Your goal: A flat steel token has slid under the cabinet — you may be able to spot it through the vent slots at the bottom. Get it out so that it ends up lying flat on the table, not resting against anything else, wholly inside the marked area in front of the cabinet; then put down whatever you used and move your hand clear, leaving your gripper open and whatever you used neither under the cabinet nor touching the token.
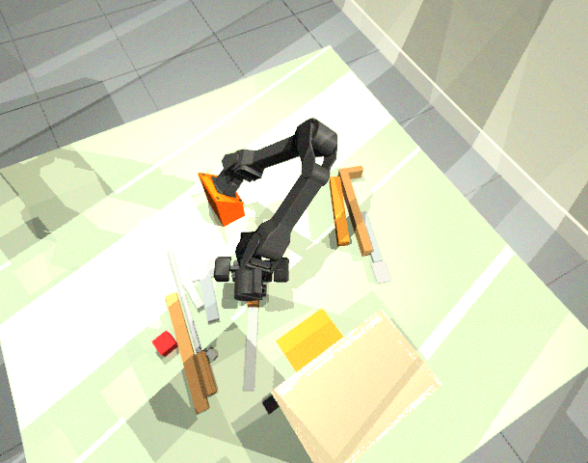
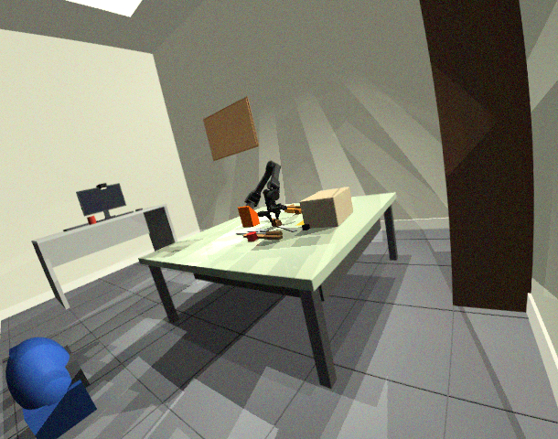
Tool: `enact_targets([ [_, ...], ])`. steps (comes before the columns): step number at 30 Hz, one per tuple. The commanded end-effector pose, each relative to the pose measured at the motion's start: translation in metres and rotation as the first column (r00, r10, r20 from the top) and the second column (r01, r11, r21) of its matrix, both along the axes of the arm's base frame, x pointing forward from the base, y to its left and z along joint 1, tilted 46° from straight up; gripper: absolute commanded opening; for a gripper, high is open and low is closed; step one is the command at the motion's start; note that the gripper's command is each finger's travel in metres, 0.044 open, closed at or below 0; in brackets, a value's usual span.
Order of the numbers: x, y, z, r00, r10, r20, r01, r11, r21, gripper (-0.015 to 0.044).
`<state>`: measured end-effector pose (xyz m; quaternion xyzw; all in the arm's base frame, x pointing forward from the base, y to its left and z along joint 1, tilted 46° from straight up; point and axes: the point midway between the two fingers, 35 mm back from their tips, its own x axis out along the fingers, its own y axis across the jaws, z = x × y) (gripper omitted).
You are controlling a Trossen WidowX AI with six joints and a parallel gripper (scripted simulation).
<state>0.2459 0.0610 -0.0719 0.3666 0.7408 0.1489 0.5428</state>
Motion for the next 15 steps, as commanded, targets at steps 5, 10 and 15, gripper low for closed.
enact_targets([
  [5, 0.0030, -0.0057, -0.0047, 1.000, -0.003, 0.002, 0.003, 1.000, -0.005, 0.0000],
  [10, 0.0023, -0.0099, -0.0087, 1.000, -0.003, 0.002, 0.003, 1.000, -0.005, 0.0000],
  [15, 0.0015, -0.0145, -0.0131, 1.000, -0.003, 0.002, 0.003, 1.000, -0.006, 0.0000],
])
